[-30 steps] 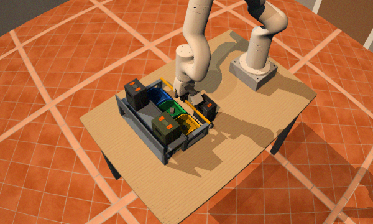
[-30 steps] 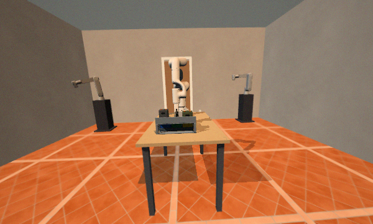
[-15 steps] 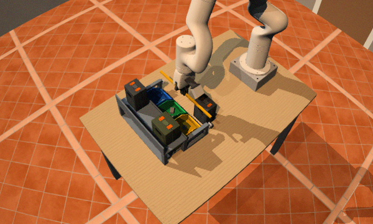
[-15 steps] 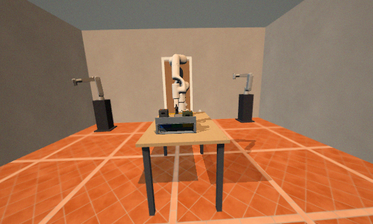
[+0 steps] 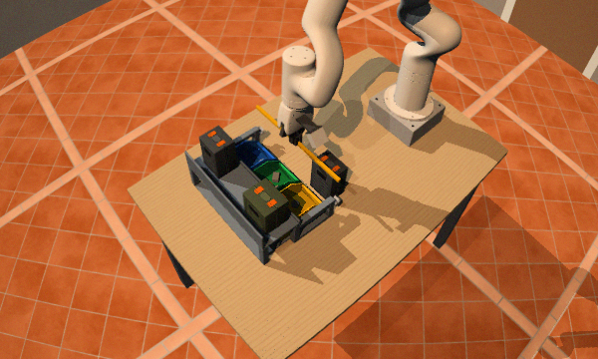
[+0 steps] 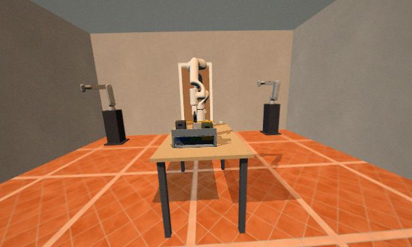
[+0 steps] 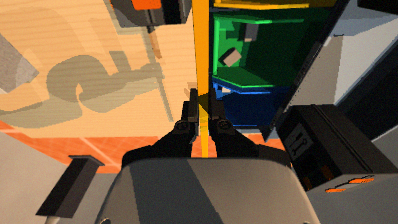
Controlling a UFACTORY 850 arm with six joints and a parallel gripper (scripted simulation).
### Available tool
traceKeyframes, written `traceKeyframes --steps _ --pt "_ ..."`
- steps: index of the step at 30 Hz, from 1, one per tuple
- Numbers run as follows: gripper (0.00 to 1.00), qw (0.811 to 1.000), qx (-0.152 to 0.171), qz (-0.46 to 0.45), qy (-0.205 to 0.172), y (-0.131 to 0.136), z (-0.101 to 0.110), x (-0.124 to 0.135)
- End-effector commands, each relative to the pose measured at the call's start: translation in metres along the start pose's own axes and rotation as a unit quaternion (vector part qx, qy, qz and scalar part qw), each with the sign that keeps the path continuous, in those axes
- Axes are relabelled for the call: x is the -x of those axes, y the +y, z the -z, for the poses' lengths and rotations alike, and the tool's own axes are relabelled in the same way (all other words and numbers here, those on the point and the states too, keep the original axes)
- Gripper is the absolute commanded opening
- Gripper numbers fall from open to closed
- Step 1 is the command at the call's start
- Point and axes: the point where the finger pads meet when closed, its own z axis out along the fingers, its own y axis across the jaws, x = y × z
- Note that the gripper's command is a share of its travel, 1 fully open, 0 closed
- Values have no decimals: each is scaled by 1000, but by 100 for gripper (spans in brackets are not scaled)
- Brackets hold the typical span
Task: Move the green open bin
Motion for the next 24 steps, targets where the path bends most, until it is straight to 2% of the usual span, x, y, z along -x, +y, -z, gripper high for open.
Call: traceKeyframes --steps 1,6,11,24 --pt "0 1000 0 0 0 0 4 0" --pt "0 1000 0 0 0 0 4 0" --pt "0 1000 0 0 0 0 -6 0" --pt "0 1000 0 0 0 0 -7 0"
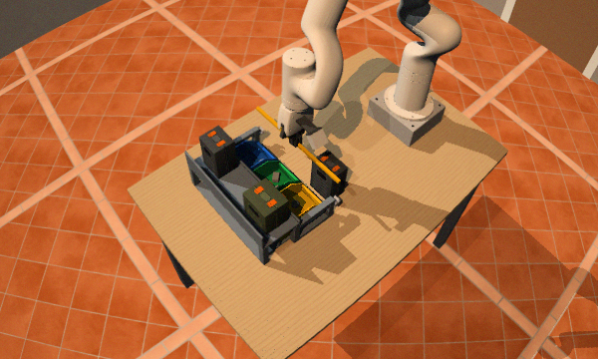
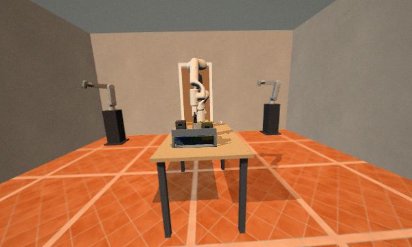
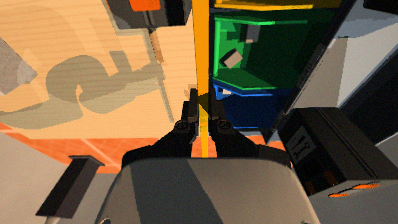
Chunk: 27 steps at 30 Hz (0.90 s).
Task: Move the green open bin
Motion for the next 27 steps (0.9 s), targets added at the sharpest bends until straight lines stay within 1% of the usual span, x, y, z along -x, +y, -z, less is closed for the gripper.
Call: traceKeyframes --steps 1,4,27 --pt "0 1000 1 0 0 1 -1 0" --pt "0 1000 1 0 0 1 -5 0" --pt "0 1000 1 0 0 1 -7 0"
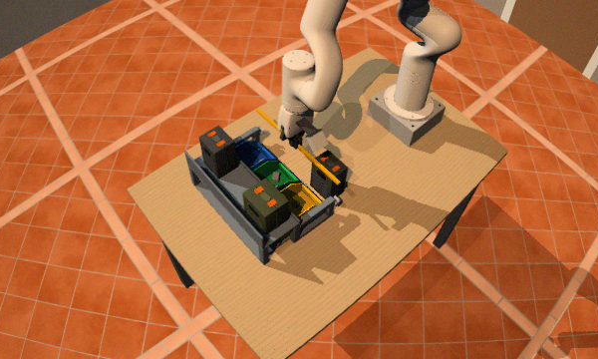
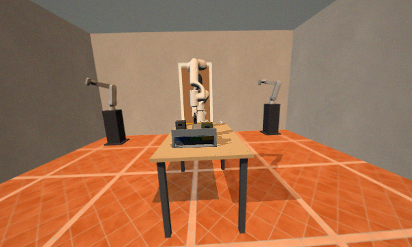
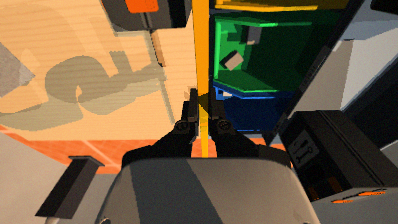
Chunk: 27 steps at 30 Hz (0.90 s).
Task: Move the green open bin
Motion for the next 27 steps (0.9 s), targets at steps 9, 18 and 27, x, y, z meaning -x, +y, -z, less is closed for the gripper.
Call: traceKeyframes --steps 9,18,27 --pt "0 1000 1 0 0 -23 0 0" --pt "0 1000 1 0 0 -39 0 0" --pt "0 1000 1 0 0 -71 0 0"
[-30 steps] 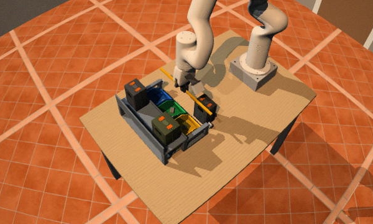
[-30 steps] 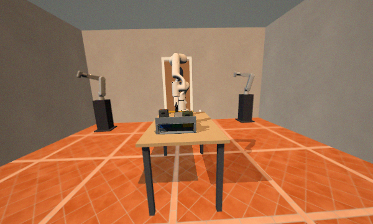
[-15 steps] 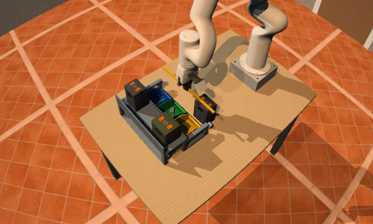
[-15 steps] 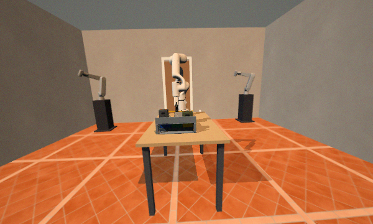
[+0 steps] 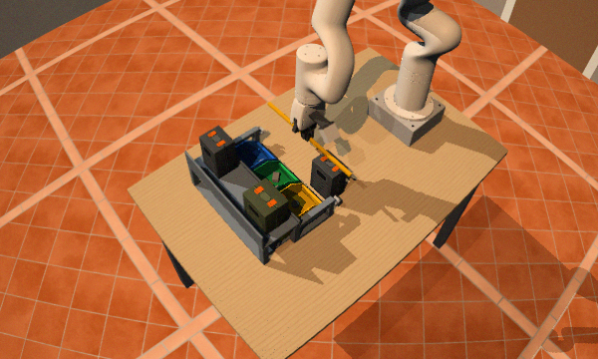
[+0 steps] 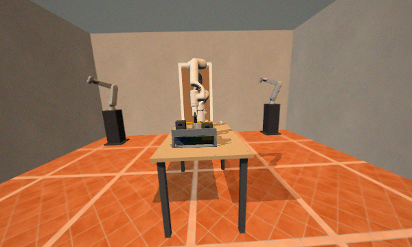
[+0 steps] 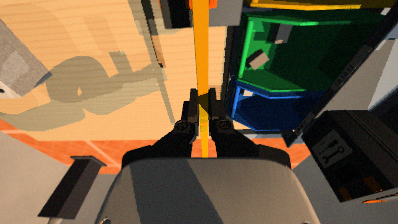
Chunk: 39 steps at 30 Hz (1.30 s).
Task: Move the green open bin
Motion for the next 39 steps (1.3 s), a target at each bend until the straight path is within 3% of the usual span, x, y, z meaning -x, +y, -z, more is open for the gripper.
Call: traceKeyframes --steps 1,13,18,30,35,39 --pt "0 1000 1 0 0 -32 0 0" --pt "0 1000 1 0 0 -32 0 0" --pt "0 1000 0 0 0 -72 0 0" --pt "0 1000 0 0 0 -72 0 0" --pt "0 1000 0 0 0 -111 0 0" --pt "0 1000 0 0 0 -111 0 0"
